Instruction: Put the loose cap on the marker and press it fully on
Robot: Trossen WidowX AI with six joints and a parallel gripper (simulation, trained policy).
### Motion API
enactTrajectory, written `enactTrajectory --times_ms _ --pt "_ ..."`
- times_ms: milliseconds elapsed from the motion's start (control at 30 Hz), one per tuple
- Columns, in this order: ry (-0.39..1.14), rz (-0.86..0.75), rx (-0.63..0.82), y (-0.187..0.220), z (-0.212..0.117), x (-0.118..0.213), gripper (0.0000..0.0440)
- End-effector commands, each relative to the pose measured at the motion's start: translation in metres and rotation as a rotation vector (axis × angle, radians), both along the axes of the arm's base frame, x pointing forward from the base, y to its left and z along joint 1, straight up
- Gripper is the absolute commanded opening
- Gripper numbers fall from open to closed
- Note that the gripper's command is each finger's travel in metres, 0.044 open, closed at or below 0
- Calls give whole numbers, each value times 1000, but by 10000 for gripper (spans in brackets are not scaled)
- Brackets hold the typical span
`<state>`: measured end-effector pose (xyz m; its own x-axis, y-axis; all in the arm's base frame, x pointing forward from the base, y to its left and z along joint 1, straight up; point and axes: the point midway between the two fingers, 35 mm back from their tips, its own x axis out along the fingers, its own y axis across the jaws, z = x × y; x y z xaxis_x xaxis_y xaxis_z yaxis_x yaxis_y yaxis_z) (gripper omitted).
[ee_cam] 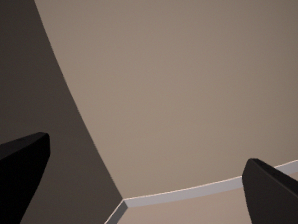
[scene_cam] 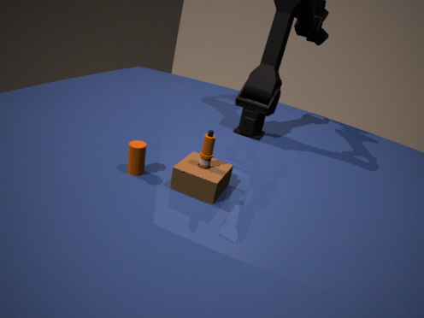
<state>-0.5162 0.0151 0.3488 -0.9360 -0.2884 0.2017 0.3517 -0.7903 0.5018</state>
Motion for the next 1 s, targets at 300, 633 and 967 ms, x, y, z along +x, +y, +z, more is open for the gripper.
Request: enactTrajectory --times_ms 300,633,967 --pt "-61 -65 -2 25 5 9 231" --pt "-132 -115 -20 43 8 21 262" --pt "-196 -169 -42 62 13 35 289"
